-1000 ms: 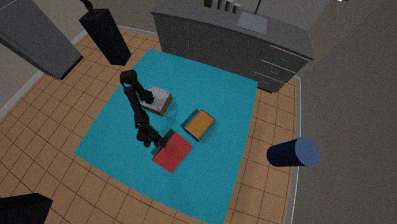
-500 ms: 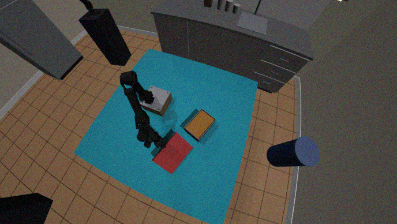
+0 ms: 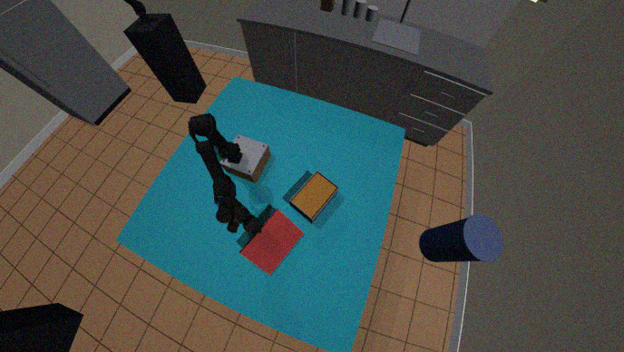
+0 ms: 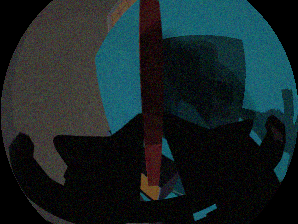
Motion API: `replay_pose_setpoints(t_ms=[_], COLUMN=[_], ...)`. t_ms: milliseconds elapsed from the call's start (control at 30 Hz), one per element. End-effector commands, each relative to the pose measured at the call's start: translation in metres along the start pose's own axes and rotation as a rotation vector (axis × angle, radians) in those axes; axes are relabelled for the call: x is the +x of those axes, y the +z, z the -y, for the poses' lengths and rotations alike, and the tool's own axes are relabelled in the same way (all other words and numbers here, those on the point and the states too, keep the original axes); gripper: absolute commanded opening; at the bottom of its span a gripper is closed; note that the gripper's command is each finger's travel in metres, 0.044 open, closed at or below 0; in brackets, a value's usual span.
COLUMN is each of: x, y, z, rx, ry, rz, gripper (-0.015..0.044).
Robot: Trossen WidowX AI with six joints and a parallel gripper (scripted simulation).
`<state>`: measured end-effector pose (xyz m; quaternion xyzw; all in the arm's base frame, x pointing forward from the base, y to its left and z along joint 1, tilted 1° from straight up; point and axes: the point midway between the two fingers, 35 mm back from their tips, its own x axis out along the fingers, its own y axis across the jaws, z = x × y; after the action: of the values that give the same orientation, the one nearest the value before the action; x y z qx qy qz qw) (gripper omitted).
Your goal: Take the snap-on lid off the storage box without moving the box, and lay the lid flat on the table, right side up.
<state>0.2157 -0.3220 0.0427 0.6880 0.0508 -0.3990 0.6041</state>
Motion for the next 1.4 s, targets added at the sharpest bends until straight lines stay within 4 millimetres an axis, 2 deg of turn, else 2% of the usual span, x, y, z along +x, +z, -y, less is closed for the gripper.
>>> replay_pose_setpoints(t_ms=[0,1367], x=[0.005,0.025], y=[-0.002,-0.003], z=[0.011,0.037], rx=[0.014,0.014], ry=[-0.02,-0.021], rz=[-0.009,-0.009], gripper=[0.0,0.0])
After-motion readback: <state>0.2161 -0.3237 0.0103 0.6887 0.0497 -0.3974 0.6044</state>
